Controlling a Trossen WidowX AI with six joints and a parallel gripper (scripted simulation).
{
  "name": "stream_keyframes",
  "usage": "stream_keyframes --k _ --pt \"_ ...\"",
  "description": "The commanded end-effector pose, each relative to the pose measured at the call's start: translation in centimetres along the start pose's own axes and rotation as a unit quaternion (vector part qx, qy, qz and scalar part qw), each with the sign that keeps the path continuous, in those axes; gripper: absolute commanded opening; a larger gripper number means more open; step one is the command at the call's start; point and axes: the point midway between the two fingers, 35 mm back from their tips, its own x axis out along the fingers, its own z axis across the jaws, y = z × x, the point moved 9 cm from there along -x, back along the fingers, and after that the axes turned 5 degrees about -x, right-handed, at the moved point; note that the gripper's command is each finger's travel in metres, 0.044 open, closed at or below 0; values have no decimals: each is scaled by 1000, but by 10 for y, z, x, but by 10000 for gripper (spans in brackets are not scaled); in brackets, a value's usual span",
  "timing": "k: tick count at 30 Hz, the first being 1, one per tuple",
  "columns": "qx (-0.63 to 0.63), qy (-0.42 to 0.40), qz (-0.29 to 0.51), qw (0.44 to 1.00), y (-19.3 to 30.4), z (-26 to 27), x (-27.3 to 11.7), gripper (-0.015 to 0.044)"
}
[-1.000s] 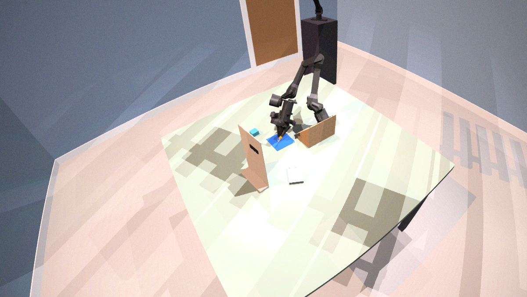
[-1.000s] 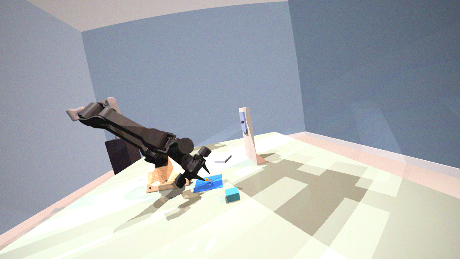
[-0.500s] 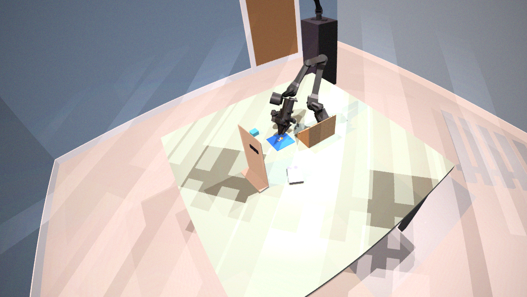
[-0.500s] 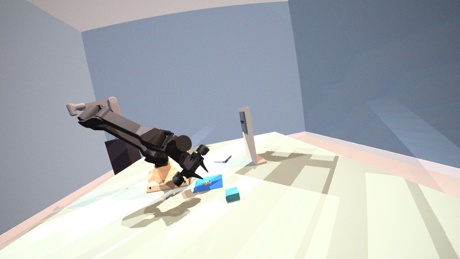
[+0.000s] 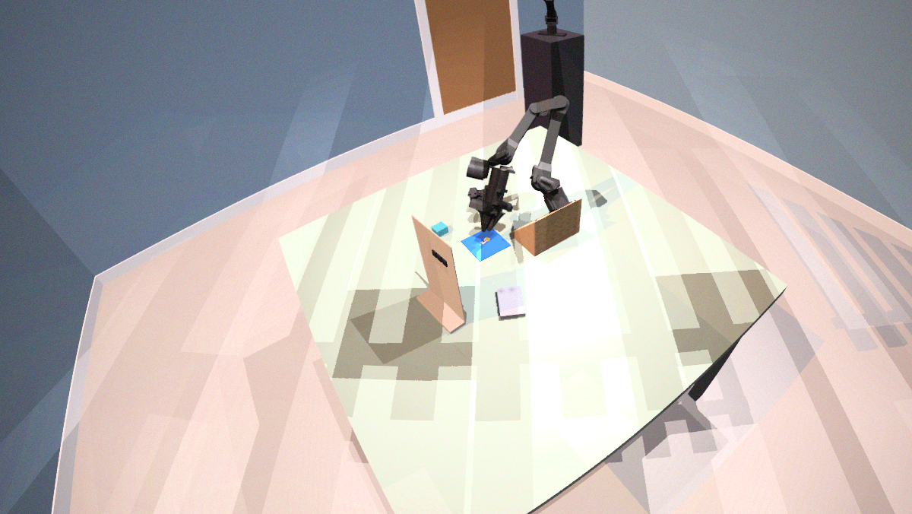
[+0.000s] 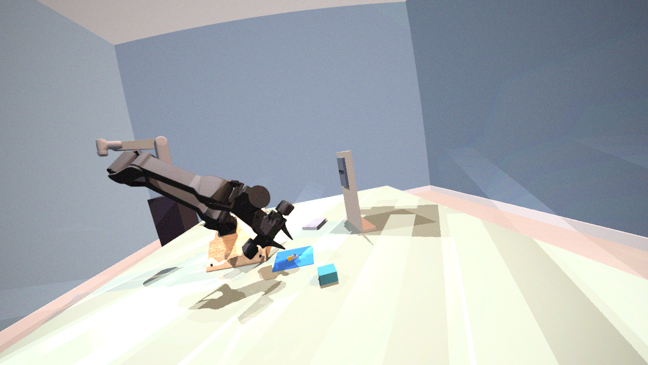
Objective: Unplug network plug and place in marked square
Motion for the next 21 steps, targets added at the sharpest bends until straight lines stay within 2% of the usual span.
stream_keyframes --k 1,21 --pt "4 0 -3 1000 -2 3 -4 156" --pt "5 1 1 1000 -3 15 -18 156"
